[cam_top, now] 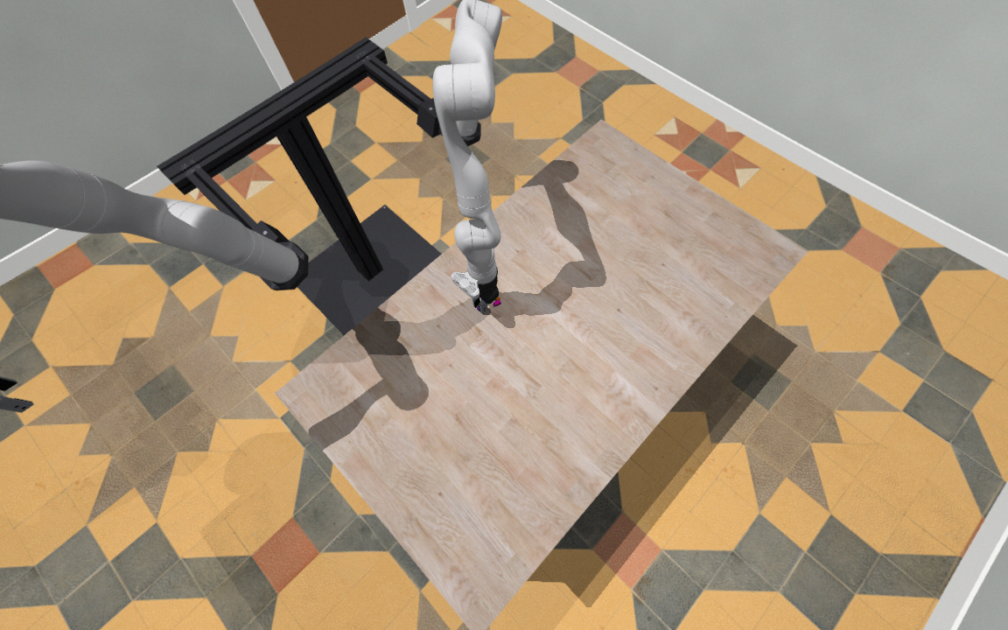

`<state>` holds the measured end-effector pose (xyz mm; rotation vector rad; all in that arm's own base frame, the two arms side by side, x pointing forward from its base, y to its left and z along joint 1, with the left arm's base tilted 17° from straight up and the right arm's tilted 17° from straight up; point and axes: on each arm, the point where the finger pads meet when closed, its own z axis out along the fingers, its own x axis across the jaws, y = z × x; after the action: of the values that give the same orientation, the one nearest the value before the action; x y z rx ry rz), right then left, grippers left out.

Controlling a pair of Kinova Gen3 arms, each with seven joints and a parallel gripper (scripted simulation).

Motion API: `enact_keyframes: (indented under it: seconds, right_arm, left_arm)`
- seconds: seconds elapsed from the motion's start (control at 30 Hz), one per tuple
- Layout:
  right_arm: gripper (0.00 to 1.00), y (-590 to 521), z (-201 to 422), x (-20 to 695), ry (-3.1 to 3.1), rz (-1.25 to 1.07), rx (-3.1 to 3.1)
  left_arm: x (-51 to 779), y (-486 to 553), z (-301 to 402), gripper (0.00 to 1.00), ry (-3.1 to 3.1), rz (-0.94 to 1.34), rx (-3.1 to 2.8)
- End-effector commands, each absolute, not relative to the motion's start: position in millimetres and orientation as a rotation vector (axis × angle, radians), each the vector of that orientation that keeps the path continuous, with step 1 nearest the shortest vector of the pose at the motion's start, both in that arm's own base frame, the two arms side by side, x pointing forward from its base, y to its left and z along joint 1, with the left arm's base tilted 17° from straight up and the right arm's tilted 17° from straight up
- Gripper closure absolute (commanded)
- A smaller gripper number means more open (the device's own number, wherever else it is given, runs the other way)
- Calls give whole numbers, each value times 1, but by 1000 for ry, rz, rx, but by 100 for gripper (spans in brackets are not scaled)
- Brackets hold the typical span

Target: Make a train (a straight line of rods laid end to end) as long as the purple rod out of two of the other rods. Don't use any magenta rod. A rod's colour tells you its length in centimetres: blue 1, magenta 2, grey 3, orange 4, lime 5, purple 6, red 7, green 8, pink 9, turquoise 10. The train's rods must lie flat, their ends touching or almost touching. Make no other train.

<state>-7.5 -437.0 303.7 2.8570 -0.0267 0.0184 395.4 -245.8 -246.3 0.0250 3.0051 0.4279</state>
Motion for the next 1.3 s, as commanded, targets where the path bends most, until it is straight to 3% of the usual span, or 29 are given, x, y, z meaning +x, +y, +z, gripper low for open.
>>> enact_keyframes:
  seconds: [0.0,1.0,1.03,1.27]
  right_arm:
    - [0,-437,304,-8,-27,19,2855]
    - [0,-437,304,-8,-27,19,2855]
    - [0,-437,304,-8,-27,19,2855]
    - [0,-437,304,-8,-27,19,2855]
  left_arm:
    - [396,-247,-246,46,3004,426,25]
    - [396,-247,-246,46,3004,426,25]
    - [396,-247,-246,76,3004,426,25]
    - [396,-247,-246,76,3004,426,25]
